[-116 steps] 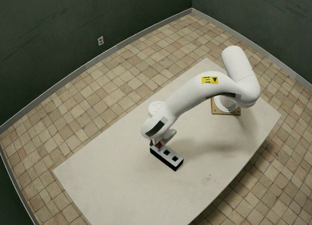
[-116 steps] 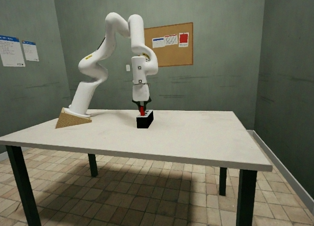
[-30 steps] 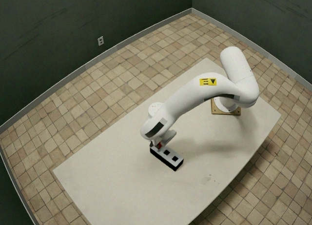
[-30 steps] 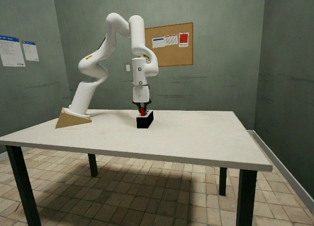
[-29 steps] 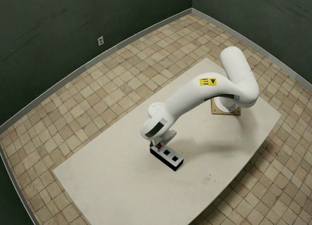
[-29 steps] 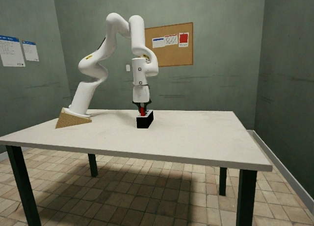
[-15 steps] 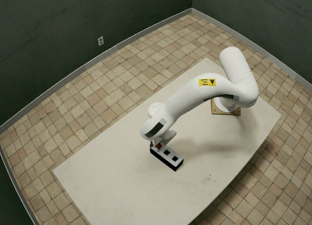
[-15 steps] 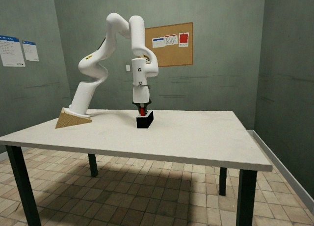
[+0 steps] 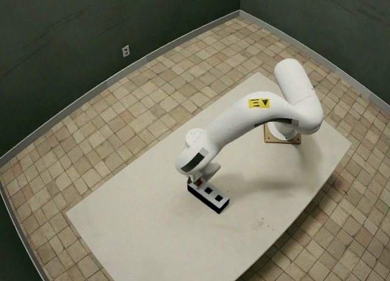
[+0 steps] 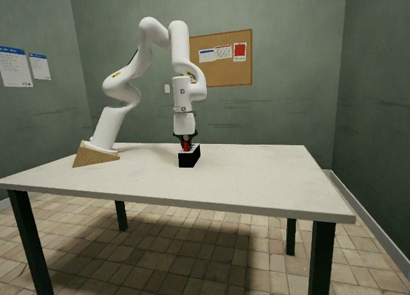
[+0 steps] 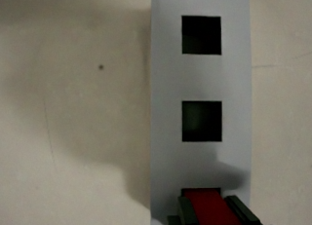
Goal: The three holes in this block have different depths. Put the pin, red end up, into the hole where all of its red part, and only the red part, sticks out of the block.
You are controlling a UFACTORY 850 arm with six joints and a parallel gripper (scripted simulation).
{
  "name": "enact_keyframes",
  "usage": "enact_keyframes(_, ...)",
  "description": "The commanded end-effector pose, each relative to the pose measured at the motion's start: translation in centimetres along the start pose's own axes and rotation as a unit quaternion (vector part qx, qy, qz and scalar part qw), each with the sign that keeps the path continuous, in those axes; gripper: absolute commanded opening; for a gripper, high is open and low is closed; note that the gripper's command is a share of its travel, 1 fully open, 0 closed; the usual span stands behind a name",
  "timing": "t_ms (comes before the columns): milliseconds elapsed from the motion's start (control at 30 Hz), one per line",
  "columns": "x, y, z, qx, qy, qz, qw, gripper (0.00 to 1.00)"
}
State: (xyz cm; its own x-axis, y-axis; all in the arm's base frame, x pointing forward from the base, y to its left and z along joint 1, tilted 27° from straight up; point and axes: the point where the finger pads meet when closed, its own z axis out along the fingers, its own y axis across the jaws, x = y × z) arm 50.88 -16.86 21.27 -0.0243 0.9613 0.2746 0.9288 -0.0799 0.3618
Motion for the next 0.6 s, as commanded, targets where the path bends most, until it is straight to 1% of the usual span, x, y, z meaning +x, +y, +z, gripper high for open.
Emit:
enact_keyframes(0, 0.02, 0.13, -0.07, -0.001, 0.0, 0.0, 1.0, 0.0)
enact_keyframes(400, 0.02, 0.13, -0.07, -0.001, 0.0, 0.0, 1.0, 0.0)
enact_keyframes(433, -0.02, 0.07, 0.33, -0.001, 0.0, 0.0, 1.0, 0.0)
enact_keyframes(567, -0.02, 0.07, 0.33, -0.001, 0.0, 0.0, 1.0, 0.0)
